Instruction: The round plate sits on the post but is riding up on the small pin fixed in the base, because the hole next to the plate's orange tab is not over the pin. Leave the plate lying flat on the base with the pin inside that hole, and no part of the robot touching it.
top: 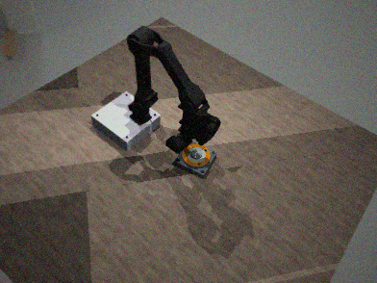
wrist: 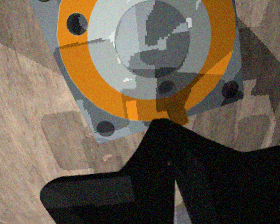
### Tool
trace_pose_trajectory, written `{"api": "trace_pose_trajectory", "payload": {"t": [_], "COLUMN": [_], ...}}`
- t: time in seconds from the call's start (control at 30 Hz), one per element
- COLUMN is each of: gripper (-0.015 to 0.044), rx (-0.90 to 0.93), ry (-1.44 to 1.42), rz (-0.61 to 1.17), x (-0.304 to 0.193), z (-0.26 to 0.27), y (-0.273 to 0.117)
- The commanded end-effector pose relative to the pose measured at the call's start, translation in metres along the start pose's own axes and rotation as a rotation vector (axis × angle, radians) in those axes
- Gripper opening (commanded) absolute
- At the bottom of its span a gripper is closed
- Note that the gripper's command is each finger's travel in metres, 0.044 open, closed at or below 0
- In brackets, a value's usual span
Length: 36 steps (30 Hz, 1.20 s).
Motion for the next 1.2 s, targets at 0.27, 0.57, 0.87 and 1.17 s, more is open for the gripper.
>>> {"api": "trace_pose_trajectory", "payload": {"t": [0.27,0.57,0.87,1.17], "gripper": [0.0,0.0,0.0,0.0], "rx": [-0.004,-0.005,-0.006,-0.007], "ry": [-0.005,-0.005,-0.005,-0.005], "rz": [0.001,0.0,0.0,0.0], "x": [-0.002,0.0,0.003,0.01], "z": [-0.013,-0.022,-0.032,-0.042], "y": [0.001,0.001,0.001,0.0]}}
Point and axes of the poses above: the point midway between the two fingers, 35 mm back from their tips, its own y axis out along the fingers, its own z axis across the jaws, x = y × z, the point moved 9 cm from there along -y, back along the fingers, and after that the axes turned 12 degrees about -y, right-handed, at the moved point
